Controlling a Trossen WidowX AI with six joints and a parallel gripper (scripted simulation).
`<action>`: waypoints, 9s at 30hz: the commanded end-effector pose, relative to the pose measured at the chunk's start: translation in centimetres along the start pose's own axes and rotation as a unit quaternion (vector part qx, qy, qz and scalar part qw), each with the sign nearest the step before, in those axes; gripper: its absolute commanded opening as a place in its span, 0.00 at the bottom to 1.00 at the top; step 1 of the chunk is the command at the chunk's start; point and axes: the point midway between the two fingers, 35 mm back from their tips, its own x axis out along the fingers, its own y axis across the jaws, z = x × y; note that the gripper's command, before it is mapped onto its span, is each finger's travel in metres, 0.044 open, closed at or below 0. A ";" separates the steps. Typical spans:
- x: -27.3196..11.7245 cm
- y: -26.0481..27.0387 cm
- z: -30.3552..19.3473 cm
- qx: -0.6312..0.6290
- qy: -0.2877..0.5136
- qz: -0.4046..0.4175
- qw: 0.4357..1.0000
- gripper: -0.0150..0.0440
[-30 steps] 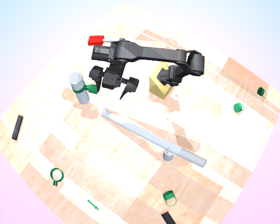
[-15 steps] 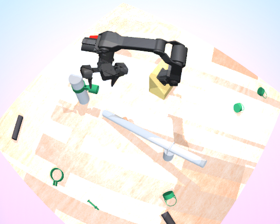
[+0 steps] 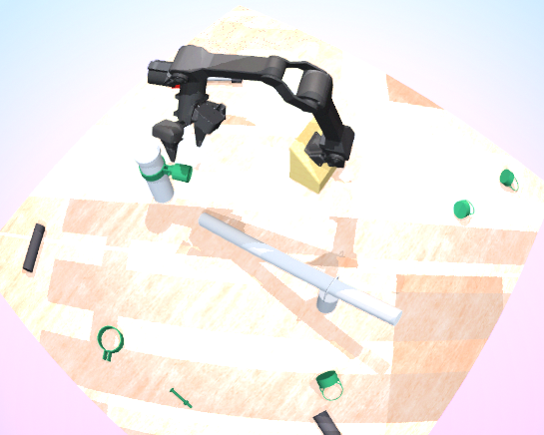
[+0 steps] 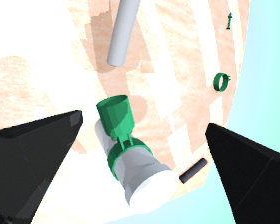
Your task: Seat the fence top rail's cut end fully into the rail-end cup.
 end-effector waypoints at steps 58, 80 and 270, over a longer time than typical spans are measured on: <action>9.8 3.5 -2.2 -0.135 -0.019 0.001 0.991 1.00; 11.0 3.6 -2.0 -0.142 -0.021 0.003 0.990 0.41; 11.1 -1.3 16.3 0.038 0.057 0.251 0.966 1.00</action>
